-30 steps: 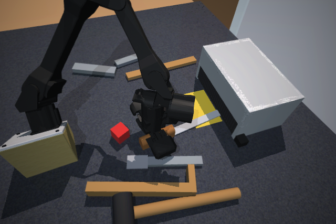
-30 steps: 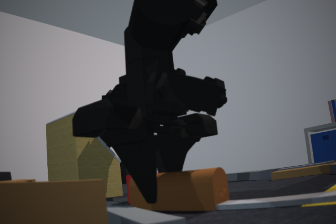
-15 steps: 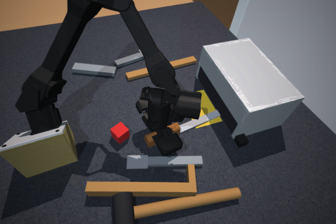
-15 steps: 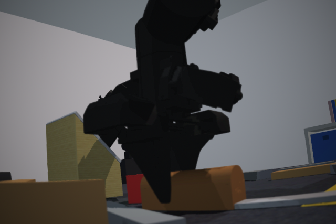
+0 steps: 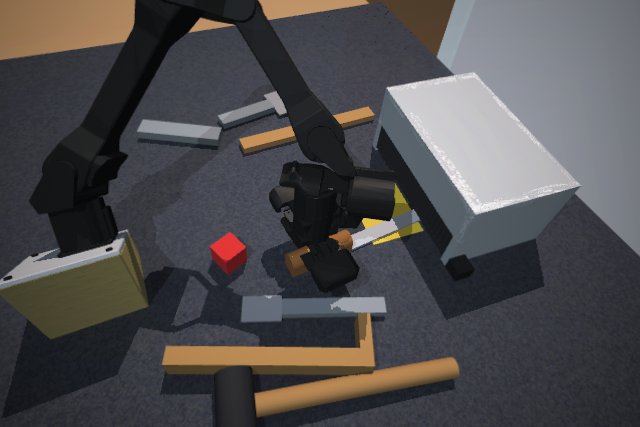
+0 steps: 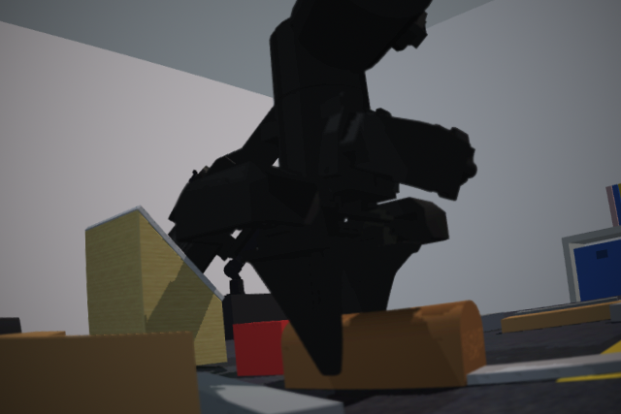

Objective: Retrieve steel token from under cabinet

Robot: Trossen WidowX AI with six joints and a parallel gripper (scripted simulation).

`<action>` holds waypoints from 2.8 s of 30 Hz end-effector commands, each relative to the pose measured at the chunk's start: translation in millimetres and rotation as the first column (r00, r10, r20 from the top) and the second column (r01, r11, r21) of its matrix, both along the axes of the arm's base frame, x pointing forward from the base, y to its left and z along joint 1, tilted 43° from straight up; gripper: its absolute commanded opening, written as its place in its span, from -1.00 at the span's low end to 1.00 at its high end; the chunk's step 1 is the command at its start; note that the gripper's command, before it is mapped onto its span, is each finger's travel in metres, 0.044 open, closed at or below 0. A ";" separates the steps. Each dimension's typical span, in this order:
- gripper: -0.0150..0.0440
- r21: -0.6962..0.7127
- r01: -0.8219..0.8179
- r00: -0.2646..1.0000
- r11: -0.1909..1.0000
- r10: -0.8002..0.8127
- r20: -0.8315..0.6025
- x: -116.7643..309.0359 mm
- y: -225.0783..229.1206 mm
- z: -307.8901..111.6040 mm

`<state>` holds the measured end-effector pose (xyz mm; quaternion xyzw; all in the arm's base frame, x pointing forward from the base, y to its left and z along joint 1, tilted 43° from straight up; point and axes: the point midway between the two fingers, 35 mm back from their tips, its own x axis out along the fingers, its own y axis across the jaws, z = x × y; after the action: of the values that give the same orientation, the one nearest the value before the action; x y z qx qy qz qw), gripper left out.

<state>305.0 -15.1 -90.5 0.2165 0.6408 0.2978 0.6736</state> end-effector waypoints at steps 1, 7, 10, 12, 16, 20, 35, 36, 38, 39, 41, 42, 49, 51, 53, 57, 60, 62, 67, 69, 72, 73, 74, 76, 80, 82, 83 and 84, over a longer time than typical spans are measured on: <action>-0.49 -0.002 0.000 1.000 1.000 0.000 0.001 7.0 0.0 0.1; -0.49 -0.002 0.000 1.000 1.000 0.000 0.001 13.7 0.5 0.7; -0.49 -0.002 0.000 1.000 1.000 0.000 0.001 17.1 0.8 1.1; -0.49 -0.002 0.000 1.000 1.000 0.000 0.001 19.4 0.9 1.3; -0.49 -0.002 0.000 1.000 1.000 0.000 0.002 23.9 1.3 1.7; -0.49 -0.002 0.000 1.000 1.000 0.000 0.002 28.2 1.6 2.2; -0.49 -0.002 0.000 1.000 1.000 0.000 0.003 44.2 2.9 3.7; -0.49 -0.002 0.000 1.000 1.000 0.000 0.003 45.2 2.9 3.8; -0.49 -0.001 0.000 1.000 1.000 0.000 0.003 47.3 3.1 4.0; -0.49 -0.001 0.000 1.000 1.000 0.000 0.003 48.3 3.2 4.1; -0.49 -0.001 0.000 1.000 1.000 0.000 0.003 50.4 3.3 4.3; -0.49 -0.001 0.000 1.000 1.000 0.000 0.003 51.5 3.4 4.4; -0.49 -0.001 0.000 1.000 1.000 0.000 0.004 58.4 3.9 5.0; -0.49 -0.001 0.000 1.000 1.000 0.000 0.004 60.4 4.1 5.2; -0.49 -0.001 0.000 1.000 1.000 0.000 0.004 62.4 4.3 5.4; -0.49 -0.001 0.000 1.000 1.000 0.000 0.004 66.3 4.6 5.8; -0.49 -0.001 0.000 1.000 1.000 0.000 0.005 69.2 4.8 6.0; -0.49 -0.001 0.000 1.000 1.000 0.000 0.005 71.1 4.9 6.2; -0.49 -0.001 0.000 1.000 1.000 0.000 0.005 75.8 5.3 6.7; -0.49 -0.001 0.000 1.000 1.000 0.000 0.005 77.7 5.4 6.8; -0.49 -0.001 0.000 1.000 1.000 0.000 0.005 80.4 5.6 7.1; -0.49 -0.001 0.000 1.000 1.000 0.000 0.005 81.3 5.7 7.2; -0.49 -0.001 0.000 1.000 1.000 0.000 0.005 82.3 5.7 7.3; -0.49 -0.001 0.000 1.000 1.000 0.000 0.006 84.1 5.9 7.4; -0.49 -0.001 0.000 1.000 1.000 0.000 0.006 87.7 6.1 7.7; -0.49 -0.001 0.000 1.000 1.000 0.000 0.006 89.4 6.3 7.9; -0.49 -0.001 0.000 1.000 1.000 0.000 0.006 90.3 6.3 8.0; -0.49 -0.001 0.000 1.000 1.000 0.000 0.006 91.2 6.4 8.1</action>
<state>391.5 -8.4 -82.6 0.2154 0.6389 0.2994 0.6751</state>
